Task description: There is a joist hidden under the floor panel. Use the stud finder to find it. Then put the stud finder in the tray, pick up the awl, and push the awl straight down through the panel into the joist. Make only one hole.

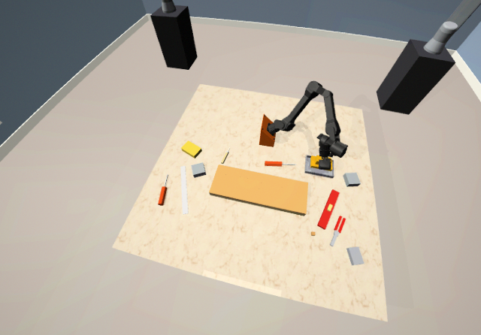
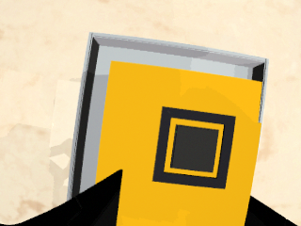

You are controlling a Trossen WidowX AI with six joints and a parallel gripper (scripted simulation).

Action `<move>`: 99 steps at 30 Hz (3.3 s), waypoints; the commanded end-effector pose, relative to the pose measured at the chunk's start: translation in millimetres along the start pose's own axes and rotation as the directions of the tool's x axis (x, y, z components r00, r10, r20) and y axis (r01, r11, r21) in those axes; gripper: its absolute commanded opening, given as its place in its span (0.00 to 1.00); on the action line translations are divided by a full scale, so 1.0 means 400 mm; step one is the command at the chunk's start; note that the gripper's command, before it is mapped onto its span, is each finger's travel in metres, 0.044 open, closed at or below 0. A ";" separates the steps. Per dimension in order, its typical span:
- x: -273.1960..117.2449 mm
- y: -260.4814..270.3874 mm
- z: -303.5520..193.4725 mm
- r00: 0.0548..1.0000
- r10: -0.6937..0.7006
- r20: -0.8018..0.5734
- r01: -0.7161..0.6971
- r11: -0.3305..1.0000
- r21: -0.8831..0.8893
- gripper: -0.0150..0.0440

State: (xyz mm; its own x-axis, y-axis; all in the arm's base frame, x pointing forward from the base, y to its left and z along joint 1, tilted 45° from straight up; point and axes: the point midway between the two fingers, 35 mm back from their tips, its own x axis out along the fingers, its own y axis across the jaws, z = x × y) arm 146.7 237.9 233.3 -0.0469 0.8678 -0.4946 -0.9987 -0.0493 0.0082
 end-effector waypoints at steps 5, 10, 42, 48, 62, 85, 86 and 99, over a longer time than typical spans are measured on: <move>0.029 0.002 -0.006 1.000 -0.005 0.006 0.005 1.000 0.005 0.25; 0.040 0.004 -0.009 1.000 -0.005 0.009 0.005 1.000 0.006 0.25; 0.054 0.002 -0.014 1.000 0.001 0.002 -0.001 1.000 0.002 0.92; -0.105 0.001 0.027 1.000 0.003 -0.003 -0.003 1.000 0.003 1.00; -0.128 -0.201 -0.098 0.985 -0.103 -0.137 0.132 0.966 0.222 1.00; -0.363 -0.490 -0.873 0.907 -0.065 -0.417 0.406 0.403 0.820 1.00; -0.371 -0.481 -0.909 0.907 -0.054 -0.418 0.408 0.367 0.836 1.00; -0.399 -0.270 -1.326 0.941 0.055 -0.333 0.336 -0.052 0.940 1.00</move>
State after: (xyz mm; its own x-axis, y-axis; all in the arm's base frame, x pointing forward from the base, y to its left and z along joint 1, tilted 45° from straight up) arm 302.6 -136.4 -109.7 -0.0658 0.6150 -0.7858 -0.0866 0.7810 0.6185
